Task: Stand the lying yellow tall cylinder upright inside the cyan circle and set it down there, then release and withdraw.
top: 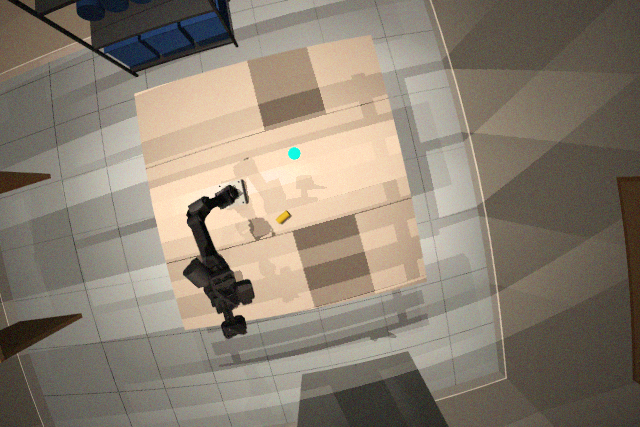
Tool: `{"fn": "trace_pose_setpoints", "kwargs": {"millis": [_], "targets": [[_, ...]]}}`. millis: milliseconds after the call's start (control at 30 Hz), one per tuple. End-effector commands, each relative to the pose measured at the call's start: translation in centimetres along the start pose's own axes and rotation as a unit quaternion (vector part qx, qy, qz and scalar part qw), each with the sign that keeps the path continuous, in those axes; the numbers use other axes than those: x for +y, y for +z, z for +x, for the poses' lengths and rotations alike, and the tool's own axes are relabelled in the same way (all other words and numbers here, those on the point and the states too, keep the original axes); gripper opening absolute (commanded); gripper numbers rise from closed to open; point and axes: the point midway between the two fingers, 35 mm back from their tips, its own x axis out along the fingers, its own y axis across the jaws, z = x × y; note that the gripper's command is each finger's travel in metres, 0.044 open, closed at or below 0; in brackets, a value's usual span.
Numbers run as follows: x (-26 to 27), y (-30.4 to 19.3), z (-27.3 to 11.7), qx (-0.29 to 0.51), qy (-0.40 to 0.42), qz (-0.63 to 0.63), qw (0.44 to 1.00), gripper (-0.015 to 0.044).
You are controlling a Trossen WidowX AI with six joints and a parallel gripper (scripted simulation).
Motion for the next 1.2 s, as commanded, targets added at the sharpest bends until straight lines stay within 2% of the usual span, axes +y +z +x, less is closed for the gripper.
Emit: {"fn": "trace_pose_setpoints", "kwargs": {"millis": [0,100,300,533,833,1167], "targets": [[0.1,0.1,0.0,-0.001,0.002,0.004,1.000,0.0374],[1.6,1.7,0.1,-0.012,0.033,0.054,0.998,0.0309],[5.1,6.5,-0.3,-0.043,0.117,0.178,0.976,0.0309],[8.1,13.0,-1.9,-0.079,0.219,0.305,0.924,0.0309],[10.0,22.0,-5.6,-0.124,0.355,0.430,0.821,0.0309],[9.4,31.3,-12.1,-0.170,0.507,0.509,0.674,0.0309]]}}
